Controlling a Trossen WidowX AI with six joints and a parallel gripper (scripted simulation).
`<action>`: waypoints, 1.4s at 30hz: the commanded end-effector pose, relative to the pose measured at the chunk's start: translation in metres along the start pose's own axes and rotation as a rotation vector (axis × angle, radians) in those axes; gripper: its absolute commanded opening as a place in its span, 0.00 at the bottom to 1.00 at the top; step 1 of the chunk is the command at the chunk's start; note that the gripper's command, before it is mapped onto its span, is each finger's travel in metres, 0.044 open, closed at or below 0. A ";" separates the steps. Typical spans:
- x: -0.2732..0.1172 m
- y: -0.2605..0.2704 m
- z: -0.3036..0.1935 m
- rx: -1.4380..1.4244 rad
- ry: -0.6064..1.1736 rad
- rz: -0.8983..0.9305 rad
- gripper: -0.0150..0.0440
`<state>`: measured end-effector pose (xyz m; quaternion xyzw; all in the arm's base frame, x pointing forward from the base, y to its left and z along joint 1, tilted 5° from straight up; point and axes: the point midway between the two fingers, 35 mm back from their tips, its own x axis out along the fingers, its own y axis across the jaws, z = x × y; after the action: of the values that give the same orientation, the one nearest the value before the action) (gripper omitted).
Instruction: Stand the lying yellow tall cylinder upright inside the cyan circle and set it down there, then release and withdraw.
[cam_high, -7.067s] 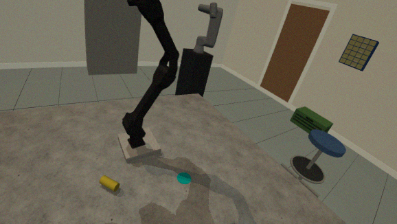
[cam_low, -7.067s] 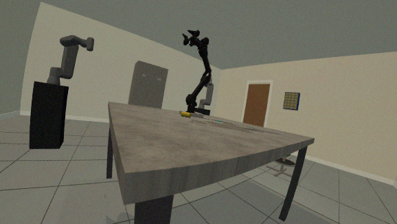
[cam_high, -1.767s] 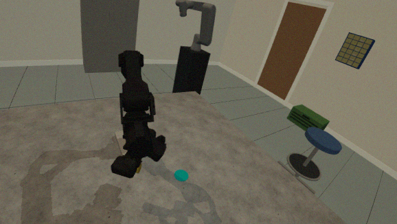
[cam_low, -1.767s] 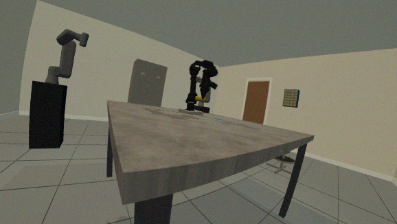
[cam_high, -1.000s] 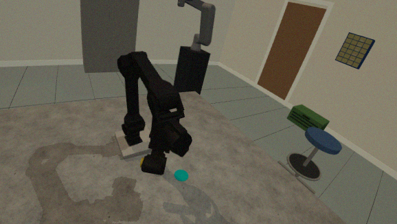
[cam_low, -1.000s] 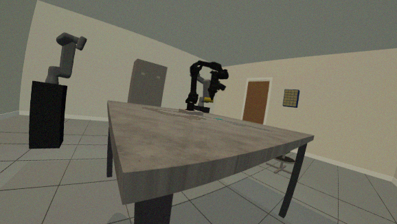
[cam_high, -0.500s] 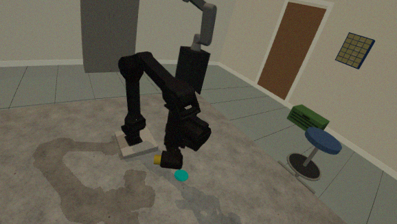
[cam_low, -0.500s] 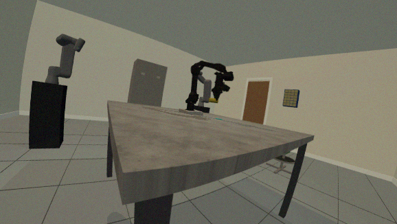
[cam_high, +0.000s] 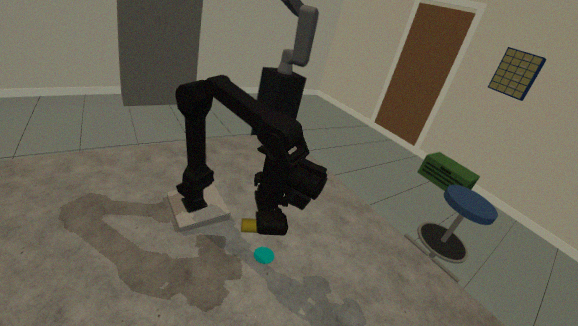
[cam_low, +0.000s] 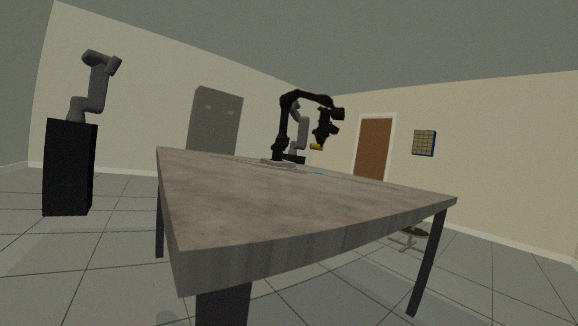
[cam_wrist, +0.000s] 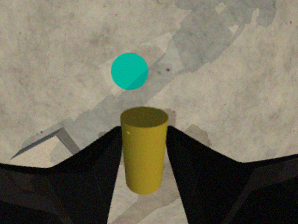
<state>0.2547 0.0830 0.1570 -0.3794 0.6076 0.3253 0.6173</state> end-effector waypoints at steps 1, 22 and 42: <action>-0.003 0.005 0.009 -0.013 -0.001 -0.010 0.43; 0.002 0.020 0.029 -0.016 -0.071 0.018 0.43; 0.012 0.016 0.034 0.049 -0.208 0.067 0.43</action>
<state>0.2587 0.1188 0.1431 -0.3168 0.5653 0.3652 0.6683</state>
